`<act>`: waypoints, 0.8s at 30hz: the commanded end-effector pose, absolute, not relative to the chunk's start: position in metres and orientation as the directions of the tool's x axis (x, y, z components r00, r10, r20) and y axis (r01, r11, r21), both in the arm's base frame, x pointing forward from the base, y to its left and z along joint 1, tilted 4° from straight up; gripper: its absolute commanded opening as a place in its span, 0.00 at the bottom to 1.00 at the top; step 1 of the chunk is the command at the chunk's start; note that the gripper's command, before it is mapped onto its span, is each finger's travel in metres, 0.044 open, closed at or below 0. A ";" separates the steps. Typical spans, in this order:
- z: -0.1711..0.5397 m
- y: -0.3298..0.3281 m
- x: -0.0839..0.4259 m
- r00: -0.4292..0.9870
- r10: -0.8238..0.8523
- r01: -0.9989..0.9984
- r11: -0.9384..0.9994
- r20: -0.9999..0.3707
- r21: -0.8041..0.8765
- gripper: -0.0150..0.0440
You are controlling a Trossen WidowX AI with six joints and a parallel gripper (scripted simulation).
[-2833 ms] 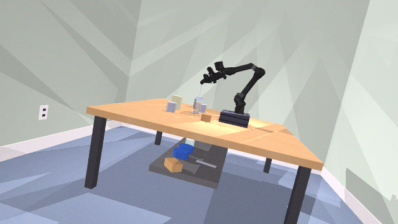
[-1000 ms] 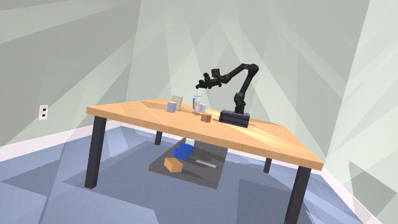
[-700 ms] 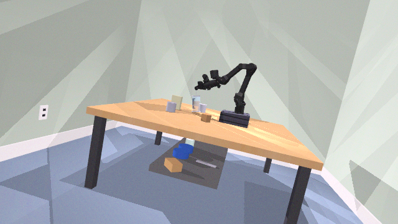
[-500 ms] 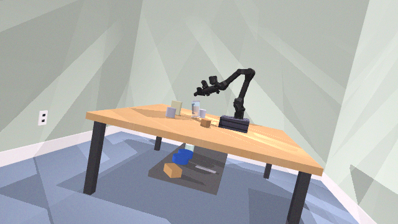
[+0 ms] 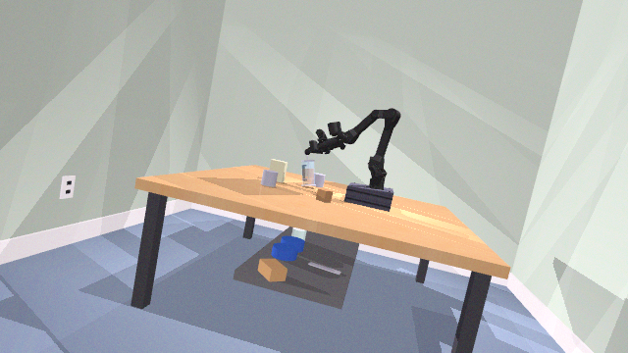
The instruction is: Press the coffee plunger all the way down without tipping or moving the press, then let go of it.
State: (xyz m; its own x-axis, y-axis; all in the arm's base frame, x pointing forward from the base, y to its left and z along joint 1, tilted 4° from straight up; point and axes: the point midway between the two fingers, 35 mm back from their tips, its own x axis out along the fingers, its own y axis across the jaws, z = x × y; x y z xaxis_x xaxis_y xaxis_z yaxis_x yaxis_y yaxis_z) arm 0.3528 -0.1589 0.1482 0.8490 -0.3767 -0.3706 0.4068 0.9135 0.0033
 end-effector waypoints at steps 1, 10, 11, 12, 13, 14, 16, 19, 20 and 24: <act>0.131 -0.158 0.351 0.829 -0.369 0.410 0.912 -0.421 0.009 0.46; 0.132 -0.159 0.353 0.829 -0.369 0.410 0.912 -0.421 0.009 0.46; 0.132 -0.159 0.353 0.829 -0.369 0.410 0.912 -0.421 0.009 0.46; 0.132 -0.159 0.353 0.829 -0.369 0.410 0.912 -0.421 0.009 0.46; 0.132 -0.159 0.354 0.829 -0.369 0.410 0.912 -0.421 0.009 0.46; 0.132 -0.159 0.354 0.829 -0.369 0.410 0.912 -0.421 0.009 0.46; 0.132 -0.159 0.354 0.829 -0.369 0.410 0.912 -0.421 0.009 0.46; 0.132 -0.159 0.354 0.829 -0.369 0.410 0.912 -0.421 0.009 0.46; 0.132 -0.160 0.355 0.829 -0.369 0.410 0.912 -0.421 0.009 0.46; 0.132 -0.160 0.355 0.829 -0.369 0.410 0.912 -0.421 0.009 0.46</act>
